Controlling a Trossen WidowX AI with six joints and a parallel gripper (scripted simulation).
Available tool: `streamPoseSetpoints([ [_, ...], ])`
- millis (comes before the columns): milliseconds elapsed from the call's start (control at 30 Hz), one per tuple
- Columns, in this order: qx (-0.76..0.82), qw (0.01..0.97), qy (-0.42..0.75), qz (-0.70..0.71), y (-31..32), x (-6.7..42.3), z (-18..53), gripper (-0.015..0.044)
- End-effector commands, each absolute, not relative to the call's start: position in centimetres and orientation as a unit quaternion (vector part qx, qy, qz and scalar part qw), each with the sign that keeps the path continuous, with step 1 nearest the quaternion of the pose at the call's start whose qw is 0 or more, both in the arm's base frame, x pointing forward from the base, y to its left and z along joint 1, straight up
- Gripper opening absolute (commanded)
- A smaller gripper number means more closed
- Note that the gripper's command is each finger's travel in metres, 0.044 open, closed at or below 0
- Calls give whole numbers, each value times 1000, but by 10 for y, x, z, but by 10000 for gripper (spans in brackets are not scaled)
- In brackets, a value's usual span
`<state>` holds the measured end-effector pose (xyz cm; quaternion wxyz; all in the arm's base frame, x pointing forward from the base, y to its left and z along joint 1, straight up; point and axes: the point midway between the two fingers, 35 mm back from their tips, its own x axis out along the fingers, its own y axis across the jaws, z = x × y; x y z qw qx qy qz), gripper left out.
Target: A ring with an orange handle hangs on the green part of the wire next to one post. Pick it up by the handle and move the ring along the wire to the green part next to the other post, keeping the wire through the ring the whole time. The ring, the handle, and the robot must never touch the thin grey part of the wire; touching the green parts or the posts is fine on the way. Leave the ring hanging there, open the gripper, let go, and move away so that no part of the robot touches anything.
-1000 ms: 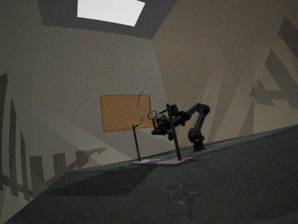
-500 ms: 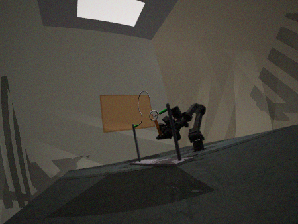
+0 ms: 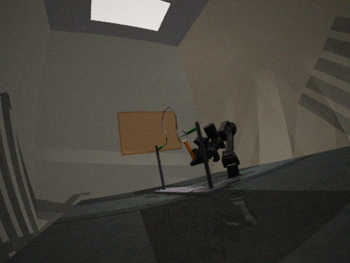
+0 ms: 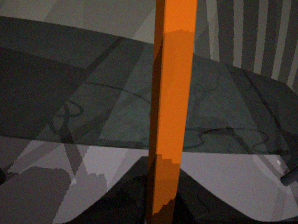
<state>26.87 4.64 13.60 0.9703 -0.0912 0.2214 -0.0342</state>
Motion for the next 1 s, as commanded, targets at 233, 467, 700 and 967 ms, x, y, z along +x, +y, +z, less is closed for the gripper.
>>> streamPoseSetpoints([
  [233,-35,973,225,-24,71,267,136,-150],
  [467,-23,974,226,-21,81,267,136,-150],
  [700,-18,974,226,-20,89,266,136,-150],
  [967,-16,974,225,-20,98,265,136,-150],
])
